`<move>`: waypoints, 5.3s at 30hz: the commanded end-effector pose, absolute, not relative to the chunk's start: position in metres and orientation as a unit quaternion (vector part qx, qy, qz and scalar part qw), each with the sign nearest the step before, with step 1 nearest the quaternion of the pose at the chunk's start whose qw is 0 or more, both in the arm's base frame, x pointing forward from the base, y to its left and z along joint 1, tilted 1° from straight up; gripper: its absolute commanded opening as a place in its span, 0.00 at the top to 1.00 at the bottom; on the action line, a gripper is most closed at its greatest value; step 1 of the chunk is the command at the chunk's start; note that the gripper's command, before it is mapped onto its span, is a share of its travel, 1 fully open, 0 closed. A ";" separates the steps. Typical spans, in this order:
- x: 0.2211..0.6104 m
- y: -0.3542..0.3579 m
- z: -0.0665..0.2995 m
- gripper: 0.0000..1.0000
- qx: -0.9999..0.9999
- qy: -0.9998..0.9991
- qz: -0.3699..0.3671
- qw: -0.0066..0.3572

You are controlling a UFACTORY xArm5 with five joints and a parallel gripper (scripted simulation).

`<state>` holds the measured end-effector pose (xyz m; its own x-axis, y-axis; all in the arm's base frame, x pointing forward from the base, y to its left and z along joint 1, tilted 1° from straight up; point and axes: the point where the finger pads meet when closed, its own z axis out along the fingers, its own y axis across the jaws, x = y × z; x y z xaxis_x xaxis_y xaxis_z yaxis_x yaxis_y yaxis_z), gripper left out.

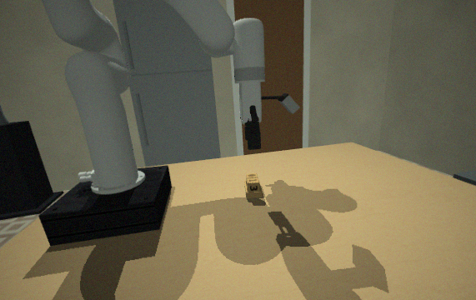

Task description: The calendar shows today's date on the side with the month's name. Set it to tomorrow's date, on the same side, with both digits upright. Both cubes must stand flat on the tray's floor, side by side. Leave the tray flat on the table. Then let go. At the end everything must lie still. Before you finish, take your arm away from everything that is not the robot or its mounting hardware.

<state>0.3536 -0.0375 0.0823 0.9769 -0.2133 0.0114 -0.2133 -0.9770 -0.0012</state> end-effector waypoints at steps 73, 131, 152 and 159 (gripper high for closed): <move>0.292 -0.064 0.071 0.00 0.778 0.629 0.006 0.007; 0.268 -0.073 0.006 0.00 0.534 0.845 0.003 0.009; 0.268 -0.073 0.006 0.00 0.534 0.845 0.003 0.009; 0.268 -0.073 0.006 0.00 0.534 0.845 0.003 0.009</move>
